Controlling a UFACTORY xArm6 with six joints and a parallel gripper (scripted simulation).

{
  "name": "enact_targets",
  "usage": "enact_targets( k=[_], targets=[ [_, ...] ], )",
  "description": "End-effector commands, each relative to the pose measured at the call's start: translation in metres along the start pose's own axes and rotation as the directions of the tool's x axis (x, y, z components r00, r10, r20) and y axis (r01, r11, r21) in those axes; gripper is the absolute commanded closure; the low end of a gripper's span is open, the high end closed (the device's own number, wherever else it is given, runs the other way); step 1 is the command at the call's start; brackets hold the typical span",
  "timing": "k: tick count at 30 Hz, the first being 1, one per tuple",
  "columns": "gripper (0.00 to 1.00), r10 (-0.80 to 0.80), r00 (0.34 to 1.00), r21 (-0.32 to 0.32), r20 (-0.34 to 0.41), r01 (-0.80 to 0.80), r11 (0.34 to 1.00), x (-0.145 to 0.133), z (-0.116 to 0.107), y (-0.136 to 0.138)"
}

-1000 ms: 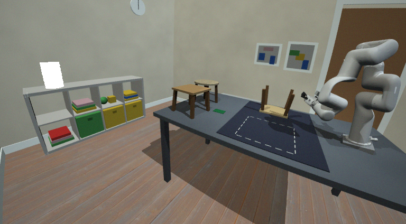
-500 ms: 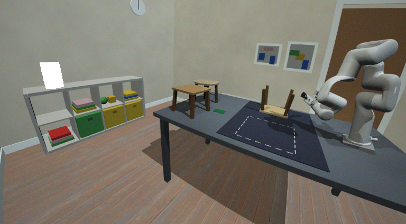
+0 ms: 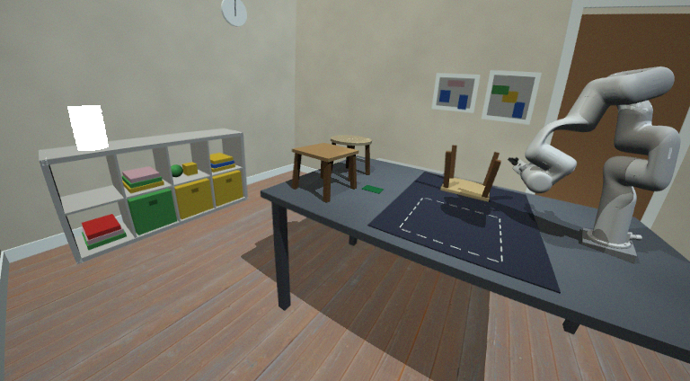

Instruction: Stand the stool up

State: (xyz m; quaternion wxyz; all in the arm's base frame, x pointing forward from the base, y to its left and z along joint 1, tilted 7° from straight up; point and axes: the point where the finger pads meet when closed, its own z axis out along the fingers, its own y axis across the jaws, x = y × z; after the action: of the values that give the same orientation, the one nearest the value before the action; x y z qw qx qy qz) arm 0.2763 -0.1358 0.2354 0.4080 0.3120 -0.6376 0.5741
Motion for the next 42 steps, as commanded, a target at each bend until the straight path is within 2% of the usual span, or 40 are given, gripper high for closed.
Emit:
enact_targets(
  k=[1, 4, 6, 9, 18, 20, 21, 23, 25, 28, 29, 30, 31, 32, 33, 34, 37, 38, 40, 41, 42],
  targets=[
    [0.0, 0.139, 0.988, -0.238, 0.063, -0.12, 0.964, -0.011, -0.014, -0.001],
    [0.0, 0.205, 0.975, -0.337, 0.082, -0.166, 0.927, -0.016, -0.022, -0.005],
    [0.0, 0.205, 0.975, -0.337, 0.082, -0.166, 0.927, -0.016, -0.022, -0.005],
    [0.0, 0.314, 0.944, -0.488, 0.099, -0.229, 0.842, -0.023, -0.038, -0.014],
    [0.0, 0.51, 0.856, -0.723, 0.083, -0.301, 0.622, -0.032, -0.072, -0.045],
    [0.0, 0.564, 0.822, -0.777, 0.07, -0.31, 0.548, -0.034, -0.087, -0.064],
    [0.0, 0.583, 0.81, -0.799, 0.061, -0.311, 0.515, -0.034, -0.087, -0.064],
    [0.0, 0.583, 0.81, -0.799, 0.061, -0.311, 0.515, -0.034, -0.087, -0.064],
    [0.0, 0.657, 0.753, -0.869, 0.025, -0.309, 0.387, -0.033, -0.102, -0.086],
    [0.0, 0.707, 0.707, -0.909, -0.005, -0.298, 0.292, -0.029, -0.117, -0.112],
    [0.0, 0.72, 0.694, -0.921, -0.018, -0.292, 0.259, -0.029, -0.117, -0.112],
    [0.0, 0.739, 0.672, -0.934, -0.032, -0.284, 0.218, -0.026, -0.124, -0.127],
    [0.0, 0.748, 0.662, -0.941, -0.042, -0.279, 0.194, -0.026, -0.124, -0.127],
    [0.0, 0.769, 0.636, -0.953, -0.062, -0.265, 0.143, -0.022, -0.13, -0.141],
    [0.0, 0.773, 0.631, -0.957, -0.068, -0.262, 0.129, -0.022, -0.13, -0.141],
    [0.0, 0.794, 0.601, -0.968, -0.093, -0.243, 0.07, -0.017, -0.137, -0.157],
    [0.0, 0.827, 0.545, -0.979, -0.14, -0.201, -0.033, -0.005, -0.148, -0.189],
    [0.0, 0.831, 0.534, -0.98, -0.153, -0.191, -0.058, -0.005, -0.148, -0.189],
    [0.0, 0.831, 0.534, -0.98, -0.153, -0.191, -0.058, -0.005, -0.148, -0.189],
    [0.0, 0.843, 0.504, -0.979, -0.188, -0.169, -0.118, 0.001, -0.15, -0.204],
    [0.0, 0.834, 0.486, -0.962, -0.261, -0.198, -0.186, -0.003, -0.136, -0.209]
  ],
)
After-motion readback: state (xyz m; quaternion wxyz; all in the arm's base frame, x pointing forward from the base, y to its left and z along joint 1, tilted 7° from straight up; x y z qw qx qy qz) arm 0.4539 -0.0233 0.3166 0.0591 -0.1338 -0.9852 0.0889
